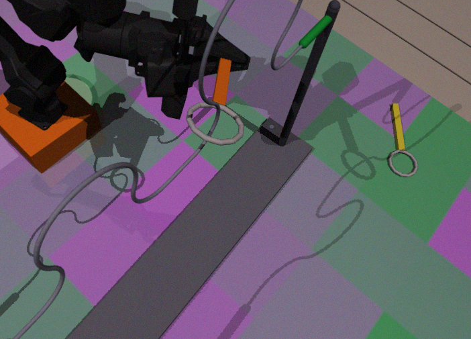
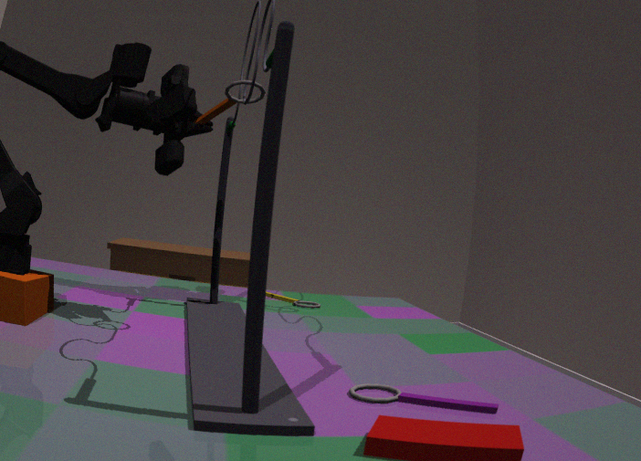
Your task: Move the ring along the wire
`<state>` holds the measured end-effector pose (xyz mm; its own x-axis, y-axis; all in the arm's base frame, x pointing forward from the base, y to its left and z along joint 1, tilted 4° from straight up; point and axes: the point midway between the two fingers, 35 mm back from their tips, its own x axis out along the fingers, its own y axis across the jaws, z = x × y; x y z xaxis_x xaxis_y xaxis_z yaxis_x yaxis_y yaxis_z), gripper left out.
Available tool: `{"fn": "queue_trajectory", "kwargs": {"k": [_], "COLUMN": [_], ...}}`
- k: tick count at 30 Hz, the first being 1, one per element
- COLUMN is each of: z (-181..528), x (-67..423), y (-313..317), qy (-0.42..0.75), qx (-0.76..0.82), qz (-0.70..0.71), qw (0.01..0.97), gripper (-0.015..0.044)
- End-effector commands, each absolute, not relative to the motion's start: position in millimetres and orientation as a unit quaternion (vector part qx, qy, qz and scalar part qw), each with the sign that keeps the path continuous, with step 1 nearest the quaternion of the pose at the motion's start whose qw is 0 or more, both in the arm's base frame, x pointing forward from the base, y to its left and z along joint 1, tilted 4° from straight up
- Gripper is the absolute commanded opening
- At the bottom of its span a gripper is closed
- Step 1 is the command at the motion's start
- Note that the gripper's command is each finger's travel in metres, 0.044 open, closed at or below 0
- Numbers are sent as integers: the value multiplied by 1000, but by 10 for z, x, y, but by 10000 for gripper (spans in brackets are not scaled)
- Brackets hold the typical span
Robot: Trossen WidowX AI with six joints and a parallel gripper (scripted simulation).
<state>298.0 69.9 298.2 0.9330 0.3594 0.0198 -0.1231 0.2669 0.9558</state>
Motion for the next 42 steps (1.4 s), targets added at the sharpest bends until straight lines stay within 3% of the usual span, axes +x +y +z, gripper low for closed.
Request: {"fn": "queue_trajectory", "kwargs": {"k": [1,42], "z": [3132,4384], "x": [2982,2862], "y": [732,462], "qy": [87,-17], "qx": [620,859], "qz": [164,243], "qw": [762,451], "gripper": [-150,-150]}}
